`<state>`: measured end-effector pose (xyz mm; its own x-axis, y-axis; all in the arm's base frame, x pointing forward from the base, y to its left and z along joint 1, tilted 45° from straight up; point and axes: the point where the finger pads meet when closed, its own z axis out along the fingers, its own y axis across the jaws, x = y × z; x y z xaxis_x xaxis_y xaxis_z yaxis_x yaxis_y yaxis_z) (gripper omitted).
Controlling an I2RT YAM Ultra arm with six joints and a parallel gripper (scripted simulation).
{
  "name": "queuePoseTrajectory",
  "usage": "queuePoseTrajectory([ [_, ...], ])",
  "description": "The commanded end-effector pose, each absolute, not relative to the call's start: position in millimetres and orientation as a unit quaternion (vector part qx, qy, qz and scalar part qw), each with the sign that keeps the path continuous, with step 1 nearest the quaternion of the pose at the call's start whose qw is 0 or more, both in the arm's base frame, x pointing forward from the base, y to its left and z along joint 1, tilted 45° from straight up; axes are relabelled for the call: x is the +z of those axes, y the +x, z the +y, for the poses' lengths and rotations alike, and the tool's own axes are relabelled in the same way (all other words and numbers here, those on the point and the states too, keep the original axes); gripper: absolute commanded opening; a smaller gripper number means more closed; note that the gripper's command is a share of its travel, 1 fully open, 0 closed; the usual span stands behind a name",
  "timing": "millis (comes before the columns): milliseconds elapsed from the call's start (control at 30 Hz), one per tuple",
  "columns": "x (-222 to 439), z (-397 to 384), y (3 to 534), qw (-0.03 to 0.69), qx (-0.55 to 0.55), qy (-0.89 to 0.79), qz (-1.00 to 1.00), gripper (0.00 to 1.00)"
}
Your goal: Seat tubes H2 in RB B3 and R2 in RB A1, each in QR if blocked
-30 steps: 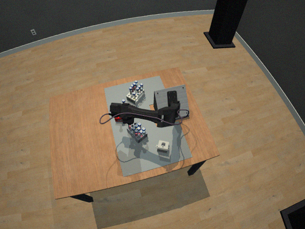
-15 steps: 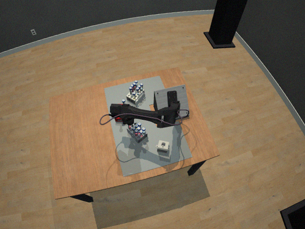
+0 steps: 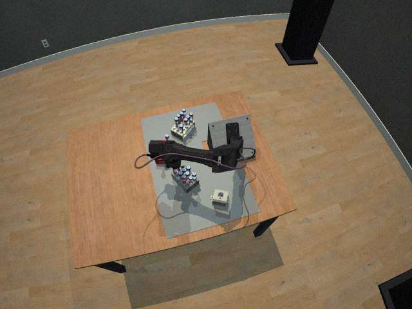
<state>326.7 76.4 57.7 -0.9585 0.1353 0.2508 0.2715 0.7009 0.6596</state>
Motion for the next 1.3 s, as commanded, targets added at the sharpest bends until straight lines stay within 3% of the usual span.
queuePoseTrajectory([
  [0,61.6,76.9,328.0,0.079,-0.377,-0.112,-0.916,0.00],
  [400,59.7,75.5,330.1,0.082,-0.374,-0.111,-0.917,0.00],
  [433,59.7,75.5,330.1,0.082,-0.374,-0.111,-0.917,0.24],
  [800,59.7,75.5,330.1,0.082,-0.374,-0.111,-0.917,0.24],
  [833,59.7,75.5,330.1,0.082,-0.374,-0.111,-0.917,0.30],
  [1267,59.7,75.5,330.1,0.082,-0.374,-0.111,-0.917,0.30],
])
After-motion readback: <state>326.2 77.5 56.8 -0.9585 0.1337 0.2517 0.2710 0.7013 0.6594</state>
